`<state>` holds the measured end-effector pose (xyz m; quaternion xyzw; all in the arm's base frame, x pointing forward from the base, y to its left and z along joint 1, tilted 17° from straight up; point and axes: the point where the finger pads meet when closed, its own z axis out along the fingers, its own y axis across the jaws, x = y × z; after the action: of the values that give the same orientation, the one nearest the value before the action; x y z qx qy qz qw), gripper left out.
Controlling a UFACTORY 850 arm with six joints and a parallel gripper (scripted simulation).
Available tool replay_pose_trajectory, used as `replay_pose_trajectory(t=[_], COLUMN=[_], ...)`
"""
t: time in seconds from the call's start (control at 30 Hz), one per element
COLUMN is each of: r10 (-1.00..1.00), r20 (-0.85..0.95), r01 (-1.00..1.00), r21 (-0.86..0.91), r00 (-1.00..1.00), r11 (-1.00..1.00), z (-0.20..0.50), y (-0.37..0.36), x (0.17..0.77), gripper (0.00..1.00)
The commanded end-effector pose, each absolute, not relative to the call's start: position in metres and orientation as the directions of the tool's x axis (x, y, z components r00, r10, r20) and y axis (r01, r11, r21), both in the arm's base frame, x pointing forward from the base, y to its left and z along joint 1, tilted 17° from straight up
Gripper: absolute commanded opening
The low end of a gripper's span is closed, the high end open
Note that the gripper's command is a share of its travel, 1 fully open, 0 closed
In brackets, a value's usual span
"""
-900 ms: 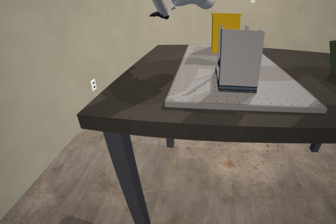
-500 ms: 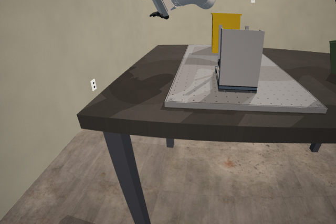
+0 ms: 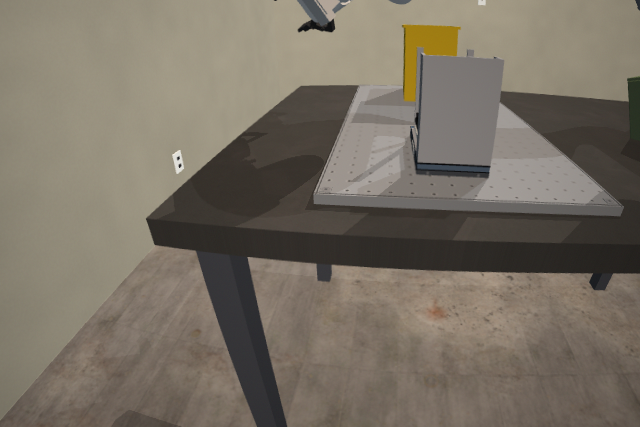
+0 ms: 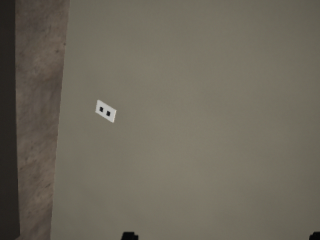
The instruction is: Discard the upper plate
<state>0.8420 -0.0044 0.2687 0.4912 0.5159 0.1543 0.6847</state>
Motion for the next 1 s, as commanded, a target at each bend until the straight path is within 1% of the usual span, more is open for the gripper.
replay_pose_trajectory(t=[0.0, 0.13, 0.2, 0.3, 0.4, 0.6, 0.77, 0.83, 0.97], r10=[0.689, 0.681, 0.681, 0.677, 0.676, 0.686, 0.686, 0.696, 0.703], r20=[-0.59, -0.606, -0.606, -0.626, -0.627, -0.643, -0.643, -0.645, -0.644], r01=[0.41, 0.472, 0.472, 0.555, 0.559, 0.661, 0.662, 0.706, 0.727], r21=[0.802, 0.78, 0.78, 0.744, 0.742, 0.683, 0.682, 0.649, 0.632], r00=[0.422, 0.411, 0.411, 0.387, 0.386, 0.341, 0.341, 0.314, 0.3], r11=[0.435, 0.41, 0.41, 0.371, 0.369, 0.312, 0.311, 0.283, 0.268], z=[0.263, 0.257, 0.257, 0.251, 0.246, 0.235, 0.232, 0.228, 0.223], y=[0.002, 0.008, 0.008, 0.015, 0.021, 0.035, 0.04, 0.046, 0.054], x=[0.826, 0.814, 0.814, 0.802, 0.791, 0.769, 0.762, 0.755, 0.743], gripper=[1.0, 1.0, 1.0, 1.0, 1.0, 1.0, 1.0, 1.0, 1.0])
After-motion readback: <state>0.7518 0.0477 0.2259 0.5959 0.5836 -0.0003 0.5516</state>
